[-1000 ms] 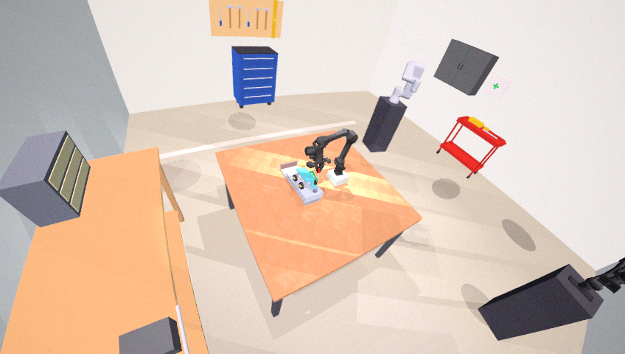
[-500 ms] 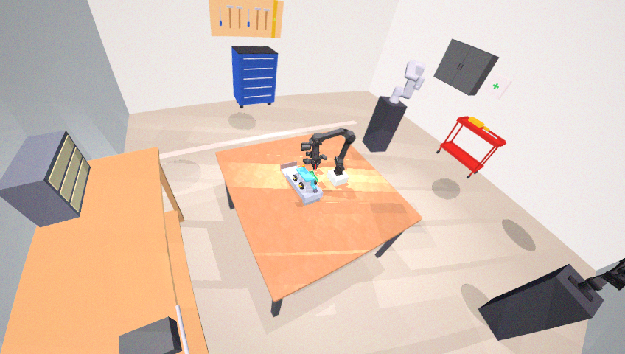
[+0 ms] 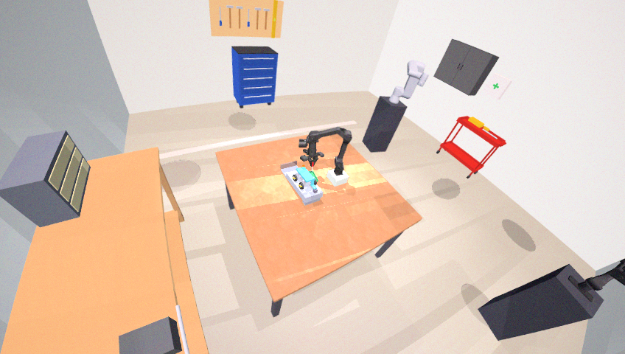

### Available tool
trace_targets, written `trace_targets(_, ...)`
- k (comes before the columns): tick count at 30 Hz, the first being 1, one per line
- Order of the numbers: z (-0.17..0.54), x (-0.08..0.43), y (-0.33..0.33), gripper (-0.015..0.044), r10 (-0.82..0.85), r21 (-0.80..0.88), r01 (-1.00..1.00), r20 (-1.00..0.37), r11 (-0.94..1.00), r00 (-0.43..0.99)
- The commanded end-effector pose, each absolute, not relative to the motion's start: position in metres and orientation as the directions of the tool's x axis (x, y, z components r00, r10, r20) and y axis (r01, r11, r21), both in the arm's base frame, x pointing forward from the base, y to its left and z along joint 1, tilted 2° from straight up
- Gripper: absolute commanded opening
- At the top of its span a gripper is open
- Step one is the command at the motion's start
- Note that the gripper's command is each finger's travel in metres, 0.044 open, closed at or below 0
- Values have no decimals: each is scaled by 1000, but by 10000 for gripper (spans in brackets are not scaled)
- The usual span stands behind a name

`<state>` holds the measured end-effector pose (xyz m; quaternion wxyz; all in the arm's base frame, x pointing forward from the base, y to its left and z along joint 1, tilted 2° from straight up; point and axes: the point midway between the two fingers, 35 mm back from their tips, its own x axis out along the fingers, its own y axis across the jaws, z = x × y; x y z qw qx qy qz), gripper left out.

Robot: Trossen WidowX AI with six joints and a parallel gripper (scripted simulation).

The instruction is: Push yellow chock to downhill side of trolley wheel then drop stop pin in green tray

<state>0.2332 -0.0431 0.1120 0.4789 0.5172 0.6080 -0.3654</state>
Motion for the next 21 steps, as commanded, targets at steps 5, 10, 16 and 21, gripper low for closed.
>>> trace_targets(5,112,233,-45,0,257,26,997,-966,79,5)
trace_targets(10,112,232,-44,0,233,4,997,-972,-74,21)
trace_targets(16,112,231,-43,0,204,-11,967,-978,-256,43)
trace_targets(21,112,231,-42,0,181,-17,915,-982,-403,61)
